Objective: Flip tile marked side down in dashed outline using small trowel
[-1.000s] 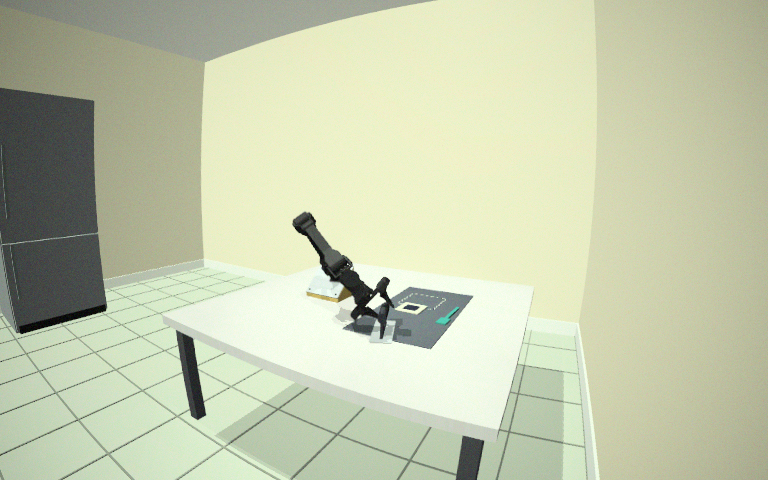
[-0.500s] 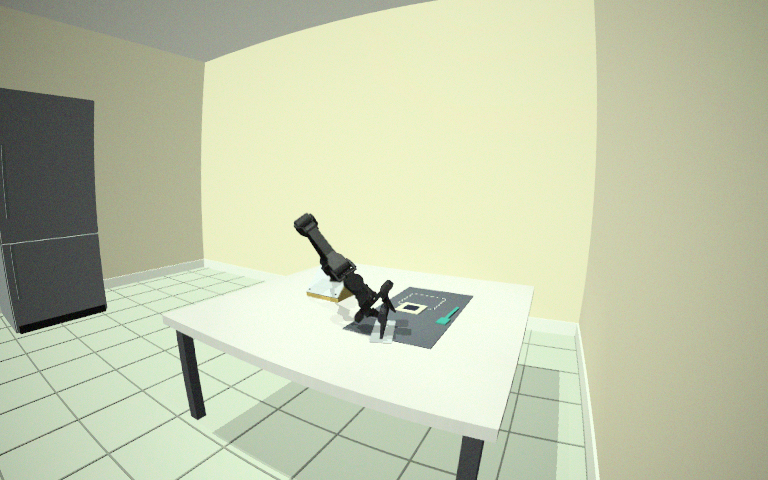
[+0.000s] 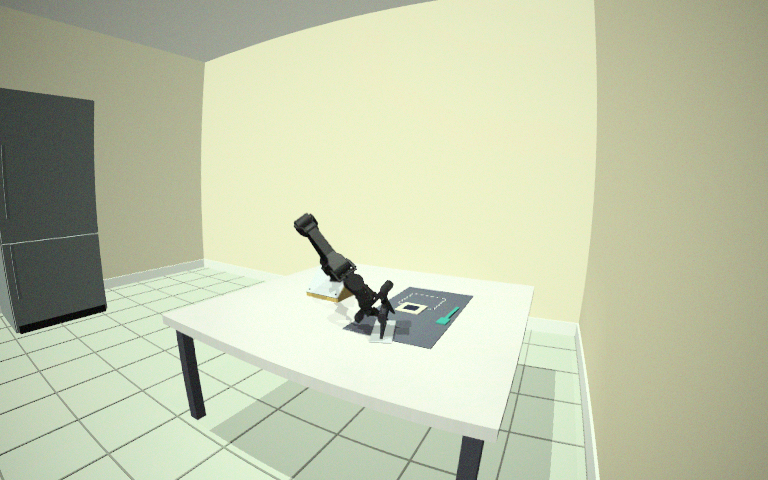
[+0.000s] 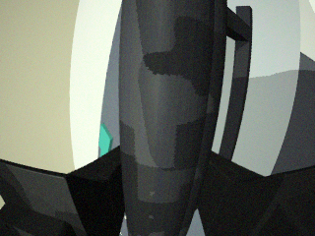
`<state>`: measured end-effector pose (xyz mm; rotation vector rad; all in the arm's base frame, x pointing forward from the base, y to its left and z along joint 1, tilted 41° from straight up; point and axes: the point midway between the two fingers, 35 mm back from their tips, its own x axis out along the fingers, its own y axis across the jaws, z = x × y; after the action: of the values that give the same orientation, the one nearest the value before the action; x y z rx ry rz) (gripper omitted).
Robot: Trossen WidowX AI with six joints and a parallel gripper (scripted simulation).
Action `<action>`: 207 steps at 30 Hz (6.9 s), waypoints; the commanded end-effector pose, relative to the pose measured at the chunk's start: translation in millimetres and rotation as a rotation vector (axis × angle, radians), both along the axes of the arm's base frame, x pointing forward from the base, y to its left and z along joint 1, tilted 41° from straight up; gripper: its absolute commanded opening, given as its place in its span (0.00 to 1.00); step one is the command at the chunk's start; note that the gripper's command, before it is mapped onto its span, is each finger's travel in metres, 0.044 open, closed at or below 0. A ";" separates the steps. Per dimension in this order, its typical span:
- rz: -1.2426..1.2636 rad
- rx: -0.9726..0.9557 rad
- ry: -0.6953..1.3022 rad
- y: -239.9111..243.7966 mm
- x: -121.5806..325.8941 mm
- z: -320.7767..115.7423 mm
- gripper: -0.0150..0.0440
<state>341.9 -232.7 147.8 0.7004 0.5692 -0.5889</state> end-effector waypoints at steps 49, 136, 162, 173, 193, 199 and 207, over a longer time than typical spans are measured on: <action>-0.236 -0.109 -0.198 96.2 16.2 -26.3 0.25; -0.301 -0.011 -0.266 132.0 13.4 -86.5 0.25; -0.302 -0.007 -0.266 180.4 20.0 -81.9 0.25; -0.302 -0.006 -0.265 199.5 22.9 -90.7 0.25; -0.302 -0.004 -0.266 222.8 26.8 -116.7 0.25; -0.302 -0.004 -0.265 218.3 27.1 -105.3 0.25; -0.302 -0.005 -0.265 207.6 25.2 -78.6 0.25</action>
<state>365.4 -23.9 56.7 0.8465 0.2187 -0.7772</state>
